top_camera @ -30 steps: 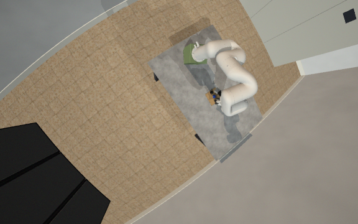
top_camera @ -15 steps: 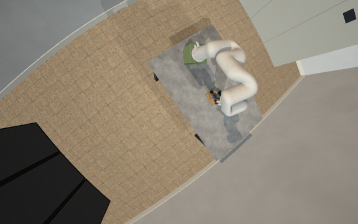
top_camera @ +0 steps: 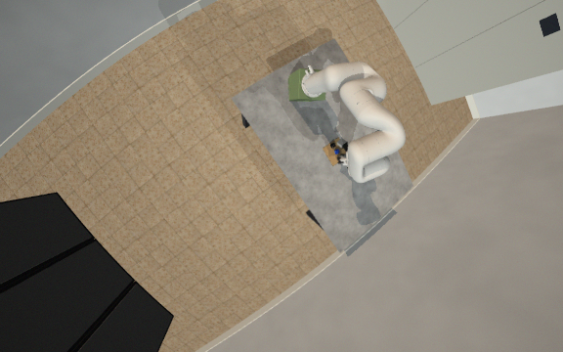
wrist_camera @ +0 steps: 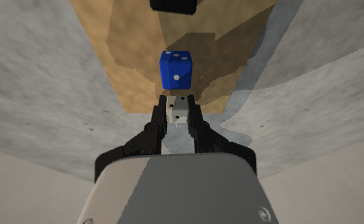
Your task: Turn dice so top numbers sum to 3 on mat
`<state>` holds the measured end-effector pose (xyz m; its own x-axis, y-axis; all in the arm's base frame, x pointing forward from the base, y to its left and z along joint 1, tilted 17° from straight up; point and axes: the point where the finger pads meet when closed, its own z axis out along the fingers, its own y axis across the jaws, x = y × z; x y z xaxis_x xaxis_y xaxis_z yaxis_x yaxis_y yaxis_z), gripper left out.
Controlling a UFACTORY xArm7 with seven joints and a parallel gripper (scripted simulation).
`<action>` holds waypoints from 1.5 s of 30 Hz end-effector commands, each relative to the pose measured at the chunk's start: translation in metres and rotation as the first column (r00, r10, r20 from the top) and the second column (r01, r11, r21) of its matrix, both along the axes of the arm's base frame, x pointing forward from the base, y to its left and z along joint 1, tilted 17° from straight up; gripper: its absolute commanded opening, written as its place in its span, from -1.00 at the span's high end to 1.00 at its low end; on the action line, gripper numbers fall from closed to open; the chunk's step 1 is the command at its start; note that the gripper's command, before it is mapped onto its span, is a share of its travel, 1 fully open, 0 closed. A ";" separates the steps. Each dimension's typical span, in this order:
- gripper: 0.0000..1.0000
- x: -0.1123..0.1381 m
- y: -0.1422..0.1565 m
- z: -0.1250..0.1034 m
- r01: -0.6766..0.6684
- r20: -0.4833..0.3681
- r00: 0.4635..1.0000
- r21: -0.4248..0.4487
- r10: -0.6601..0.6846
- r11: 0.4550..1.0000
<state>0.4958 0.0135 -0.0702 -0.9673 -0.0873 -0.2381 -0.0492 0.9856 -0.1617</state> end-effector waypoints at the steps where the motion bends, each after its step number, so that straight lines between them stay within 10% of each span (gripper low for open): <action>1: 0.42 0.001 0.001 0.001 -0.001 0.003 1.000 0.000 0.001 1.000; 25: 0.17 0.000 0.001 0.005 -0.001 0.003 1.000 0.000 0.001 1.000; 45: 0.17 -0.020 0.013 0.081 -0.001 0.003 1.000 0.000 0.001 1.000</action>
